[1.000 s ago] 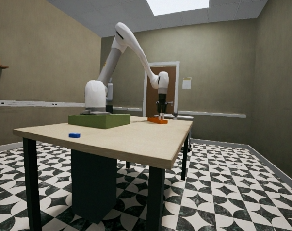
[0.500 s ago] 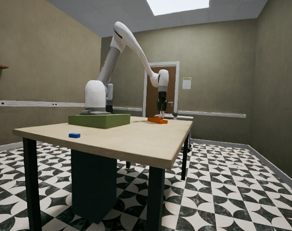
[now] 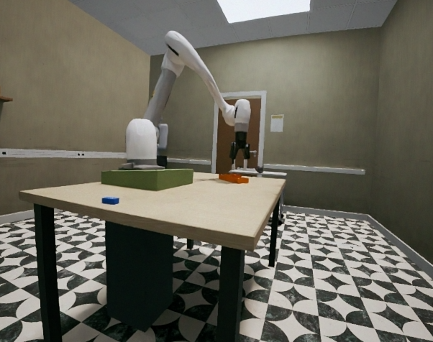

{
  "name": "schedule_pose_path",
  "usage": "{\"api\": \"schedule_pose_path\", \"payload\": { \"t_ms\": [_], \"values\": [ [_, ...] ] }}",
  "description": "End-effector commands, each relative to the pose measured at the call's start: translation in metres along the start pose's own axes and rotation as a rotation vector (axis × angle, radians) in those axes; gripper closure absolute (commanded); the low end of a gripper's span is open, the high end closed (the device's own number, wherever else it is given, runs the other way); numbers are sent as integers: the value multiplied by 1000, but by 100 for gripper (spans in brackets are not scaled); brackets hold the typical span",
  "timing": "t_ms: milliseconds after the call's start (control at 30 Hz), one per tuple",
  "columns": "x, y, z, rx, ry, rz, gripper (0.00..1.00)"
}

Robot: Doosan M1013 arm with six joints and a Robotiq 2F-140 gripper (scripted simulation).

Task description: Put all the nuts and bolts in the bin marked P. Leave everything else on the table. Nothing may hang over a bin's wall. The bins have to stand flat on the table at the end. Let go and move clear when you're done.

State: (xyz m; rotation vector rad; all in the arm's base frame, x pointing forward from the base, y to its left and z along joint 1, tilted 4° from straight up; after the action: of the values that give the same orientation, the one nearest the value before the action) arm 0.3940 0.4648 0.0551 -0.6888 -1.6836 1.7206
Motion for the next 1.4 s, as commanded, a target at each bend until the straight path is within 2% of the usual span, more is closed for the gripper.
{"api": "schedule_pose_path", "payload": {
  "t_ms": [0, 833, 1367],
  "values": [
    [0, -15, 0, -1, 0, 0, 0],
    [0, -107, 0, -1, 0, -1, 0],
    [0, -107, 0, -1, 0, -1, 0]
  ]
}}
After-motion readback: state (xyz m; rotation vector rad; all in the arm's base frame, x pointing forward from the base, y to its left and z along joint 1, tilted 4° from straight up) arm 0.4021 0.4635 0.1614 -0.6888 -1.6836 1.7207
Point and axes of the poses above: the point where the finger pads meet when closed, its own y axis out along the fingers, its own z axis across the jaws, x = y × z, the point moved 4 cm from there along -y, back along the fingers, and after that the axes turned 12 degrees about y, right-handed, at the moved point
